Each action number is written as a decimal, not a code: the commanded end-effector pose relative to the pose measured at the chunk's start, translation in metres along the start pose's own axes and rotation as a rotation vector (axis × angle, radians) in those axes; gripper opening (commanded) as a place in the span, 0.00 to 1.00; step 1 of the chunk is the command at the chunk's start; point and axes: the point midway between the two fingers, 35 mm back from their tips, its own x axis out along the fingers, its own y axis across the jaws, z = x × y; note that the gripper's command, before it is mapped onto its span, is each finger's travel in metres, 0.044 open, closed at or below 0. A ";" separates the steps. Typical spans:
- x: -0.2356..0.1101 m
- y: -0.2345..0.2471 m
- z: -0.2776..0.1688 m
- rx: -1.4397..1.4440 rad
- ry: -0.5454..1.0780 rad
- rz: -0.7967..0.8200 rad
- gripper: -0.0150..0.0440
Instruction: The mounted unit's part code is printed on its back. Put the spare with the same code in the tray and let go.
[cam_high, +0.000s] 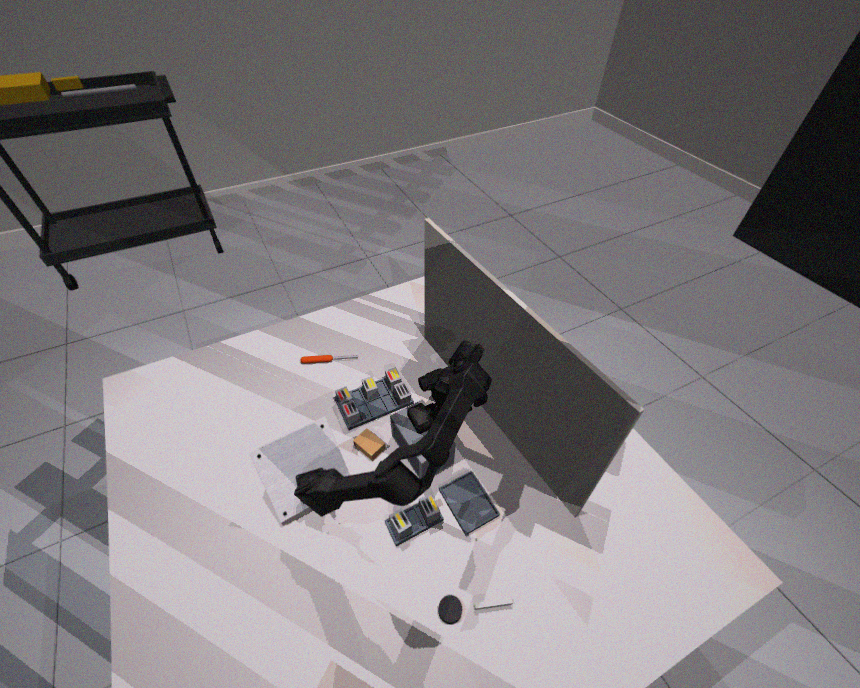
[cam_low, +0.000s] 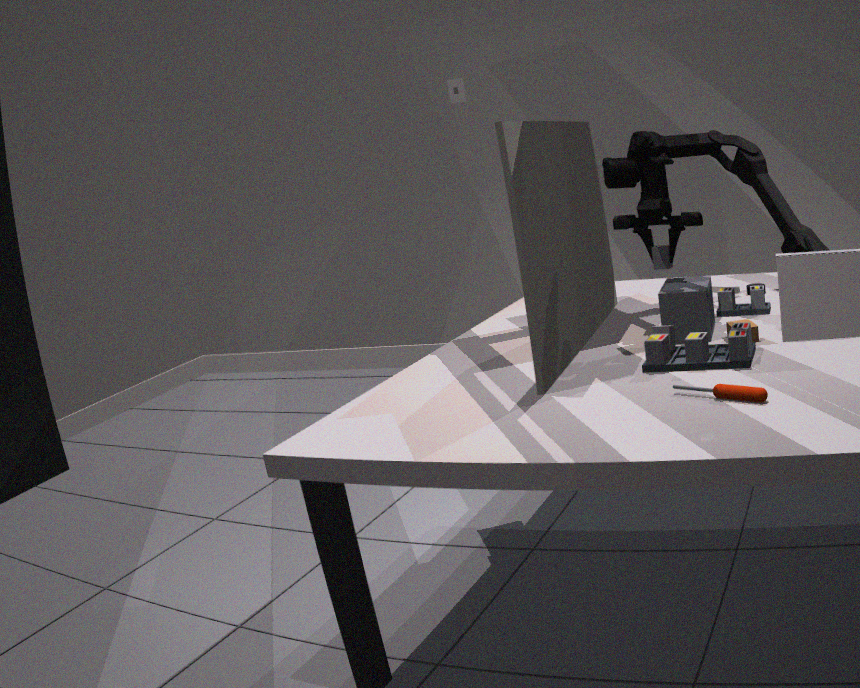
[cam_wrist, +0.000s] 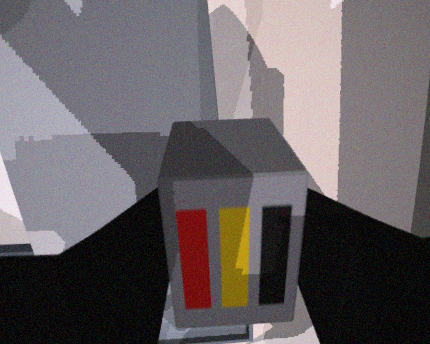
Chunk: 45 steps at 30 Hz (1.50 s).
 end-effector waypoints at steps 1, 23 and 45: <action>-0.003 -0.002 -0.041 0.007 0.015 -0.011 0.25; -0.002 0.016 -0.149 0.033 0.084 -0.009 0.25; 0.015 0.013 -0.150 0.028 0.083 -0.005 0.25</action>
